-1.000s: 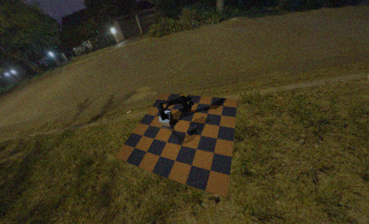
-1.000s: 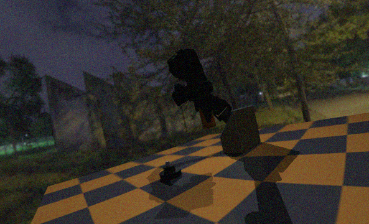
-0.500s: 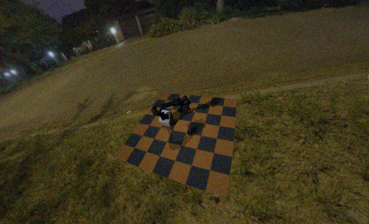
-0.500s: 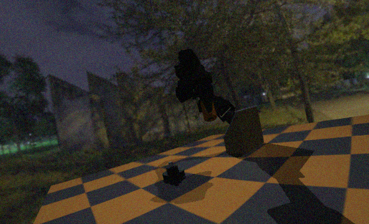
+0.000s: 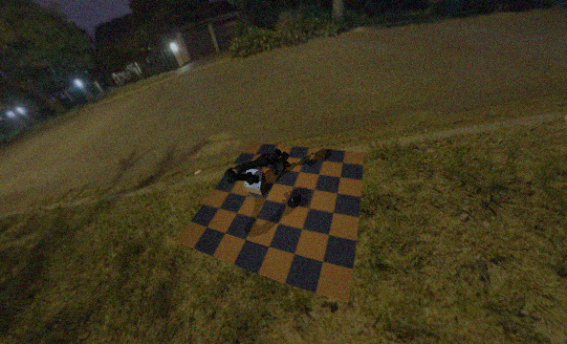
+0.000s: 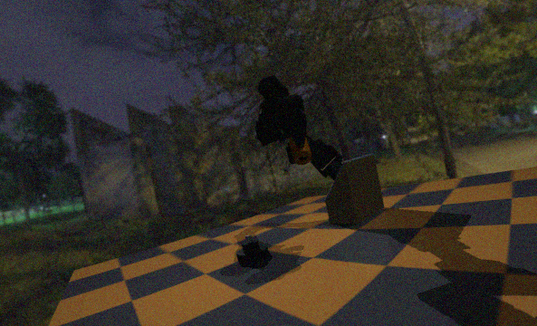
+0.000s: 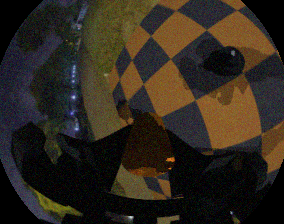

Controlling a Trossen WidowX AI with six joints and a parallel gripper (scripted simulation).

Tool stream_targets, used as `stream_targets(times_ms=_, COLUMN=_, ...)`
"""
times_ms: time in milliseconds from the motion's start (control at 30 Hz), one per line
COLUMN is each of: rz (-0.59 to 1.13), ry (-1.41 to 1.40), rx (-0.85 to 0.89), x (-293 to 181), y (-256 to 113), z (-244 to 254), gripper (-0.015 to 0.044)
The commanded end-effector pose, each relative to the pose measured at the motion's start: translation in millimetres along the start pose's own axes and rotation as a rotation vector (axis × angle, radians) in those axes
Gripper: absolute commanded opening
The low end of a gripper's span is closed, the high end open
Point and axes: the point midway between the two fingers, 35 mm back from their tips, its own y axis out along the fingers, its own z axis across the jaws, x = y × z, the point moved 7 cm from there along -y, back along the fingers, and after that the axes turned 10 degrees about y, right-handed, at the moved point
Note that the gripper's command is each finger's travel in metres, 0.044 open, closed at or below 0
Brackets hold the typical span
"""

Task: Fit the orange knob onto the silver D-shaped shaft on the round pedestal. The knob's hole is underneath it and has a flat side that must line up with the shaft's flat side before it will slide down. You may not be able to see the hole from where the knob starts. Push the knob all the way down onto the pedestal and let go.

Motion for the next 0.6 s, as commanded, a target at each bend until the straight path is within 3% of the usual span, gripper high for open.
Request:
stream_targets(times_ms=0, rz=0.014, ry=-0.006, rx=0.086, x=0.3, y=-9.5, z=-3.1, gripper=0.0)
stream_targets(times_ms=567, rz=0.032, ry=-0.014, rx=0.233, x=1.6, y=-17.9, z=-14.2, gripper=0.0)
